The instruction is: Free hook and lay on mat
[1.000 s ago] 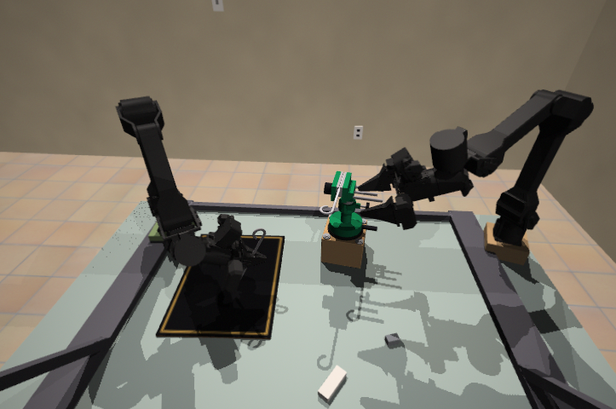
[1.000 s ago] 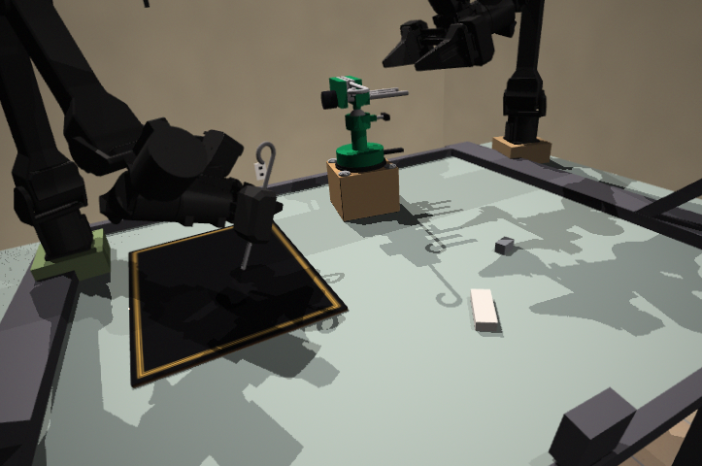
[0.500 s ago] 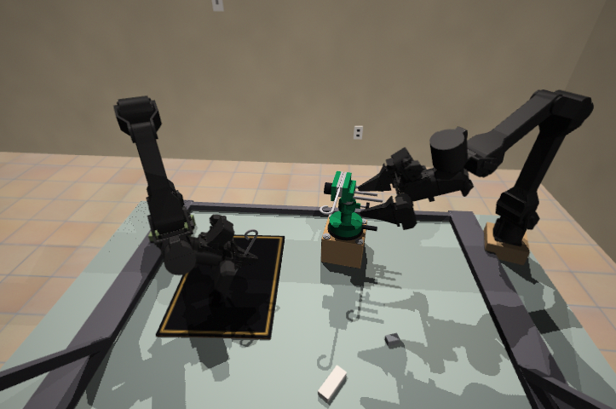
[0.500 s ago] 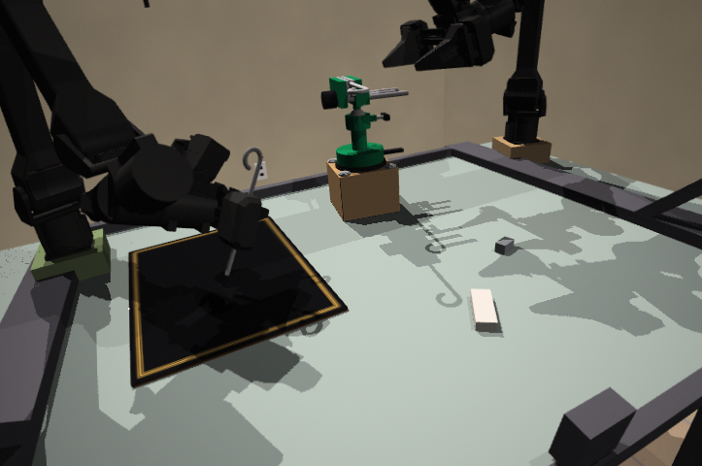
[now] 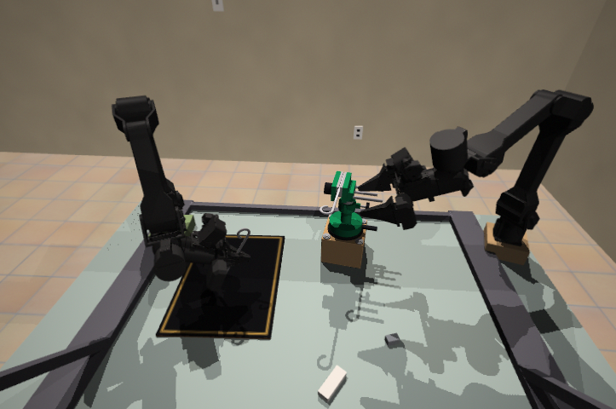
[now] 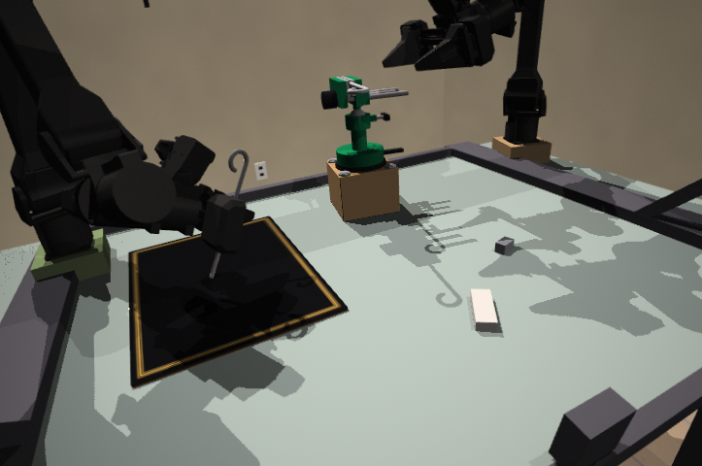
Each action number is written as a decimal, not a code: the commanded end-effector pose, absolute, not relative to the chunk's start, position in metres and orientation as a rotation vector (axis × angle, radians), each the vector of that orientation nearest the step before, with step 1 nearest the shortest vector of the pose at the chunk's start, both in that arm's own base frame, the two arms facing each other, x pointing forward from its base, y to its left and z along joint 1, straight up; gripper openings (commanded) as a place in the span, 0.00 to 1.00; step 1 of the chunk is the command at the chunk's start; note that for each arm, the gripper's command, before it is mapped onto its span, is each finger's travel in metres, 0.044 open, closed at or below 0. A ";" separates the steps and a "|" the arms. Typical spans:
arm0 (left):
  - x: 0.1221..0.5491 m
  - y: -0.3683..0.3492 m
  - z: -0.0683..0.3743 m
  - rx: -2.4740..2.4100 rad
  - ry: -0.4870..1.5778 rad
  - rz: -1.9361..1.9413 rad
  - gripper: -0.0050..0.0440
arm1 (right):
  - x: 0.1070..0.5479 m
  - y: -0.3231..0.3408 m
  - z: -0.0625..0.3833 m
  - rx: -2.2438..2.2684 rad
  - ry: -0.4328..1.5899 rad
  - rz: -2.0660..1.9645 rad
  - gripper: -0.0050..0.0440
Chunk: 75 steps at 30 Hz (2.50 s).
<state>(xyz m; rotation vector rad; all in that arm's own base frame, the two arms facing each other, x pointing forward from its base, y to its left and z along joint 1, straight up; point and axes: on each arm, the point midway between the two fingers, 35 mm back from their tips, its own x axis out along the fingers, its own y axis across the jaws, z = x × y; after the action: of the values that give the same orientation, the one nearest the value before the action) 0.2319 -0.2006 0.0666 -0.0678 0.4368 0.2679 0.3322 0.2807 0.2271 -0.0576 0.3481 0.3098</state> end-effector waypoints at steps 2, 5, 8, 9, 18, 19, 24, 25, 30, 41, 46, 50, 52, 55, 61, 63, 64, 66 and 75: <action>0.226 -0.202 0.076 -0.092 0.428 0.269 0.10 | 0.332 0.280 0.237 -0.039 0.330 0.310 1.00; 0.224 -0.202 0.076 -0.091 0.428 0.270 0.10 | 0.332 0.280 0.237 -0.039 0.330 0.310 1.00; 0.220 -0.200 0.077 -0.087 0.429 0.274 0.10 | 0.332 0.280 0.237 -0.039 0.330 0.310 1.00; 0.219 -0.200 0.077 -0.086 0.429 0.275 0.10 | 0.332 0.280 0.237 -0.039 0.330 0.310 1.00; 0.215 -0.198 0.077 -0.082 0.429 0.279 0.10 | 0.332 0.280 0.237 -0.039 0.330 0.310 1.00; 0.215 -0.199 0.076 -0.082 0.429 0.279 0.10 | 0.332 0.280 0.237 -0.039 0.330 0.310 1.00; 0.215 -0.199 0.071 -0.082 0.429 0.279 0.10 | 0.332 0.280 0.237 -0.039 0.330 0.310 1.00; 0.215 -0.200 0.069 -0.082 0.429 0.279 0.10 | 0.332 0.280 0.237 -0.039 0.330 0.310 1.00; 0.215 -0.201 0.061 -0.082 0.429 0.279 0.10 | 0.332 0.280 0.237 -0.039 0.330 0.310 1.00; 0.216 -0.202 0.047 -0.082 0.429 0.279 0.10 | 0.332 0.280 0.237 -0.039 0.330 0.310 1.00; 0.216 -0.202 0.038 -0.082 0.429 0.279 0.10 | 0.332 0.280 0.237 -0.039 0.330 0.310 1.00; 0.216 -0.202 0.032 -0.082 0.429 0.279 0.10 | 0.332 0.280 0.237 -0.039 0.330 0.310 1.00; 0.216 -0.202 0.028 -0.082 0.429 0.279 0.10 | 0.332 0.280 0.237 -0.039 0.330 0.310 1.00; 0.216 -0.202 0.027 -0.082 0.429 0.279 0.10 | 0.332 0.280 0.237 -0.039 0.330 0.310 1.00; 0.216 -0.202 0.017 -0.082 0.429 0.279 0.10 | 0.332 0.280 0.237 -0.039 0.330 0.310 1.00; 0.216 -0.202 0.014 -0.082 0.429 0.279 0.10 | 0.332 0.280 0.237 -0.039 0.330 0.310 1.00; 0.216 -0.201 0.012 -0.082 0.429 0.279 0.10 | 0.332 0.280 0.237 -0.039 0.330 0.310 1.00; 0.216 -0.201 0.009 -0.082 0.429 0.279 0.10 | 0.332 0.280 0.237 -0.039 0.330 0.310 1.00; 0.215 -0.200 -0.003 -0.081 0.429 0.280 0.10 | 0.332 0.280 0.237 -0.039 0.330 0.310 1.00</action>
<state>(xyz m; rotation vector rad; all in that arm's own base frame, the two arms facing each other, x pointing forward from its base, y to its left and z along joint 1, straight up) 0.2148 -0.1994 -0.0001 -0.0702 0.4343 0.2805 0.3322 0.2807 0.2271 -0.0576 0.3481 0.3098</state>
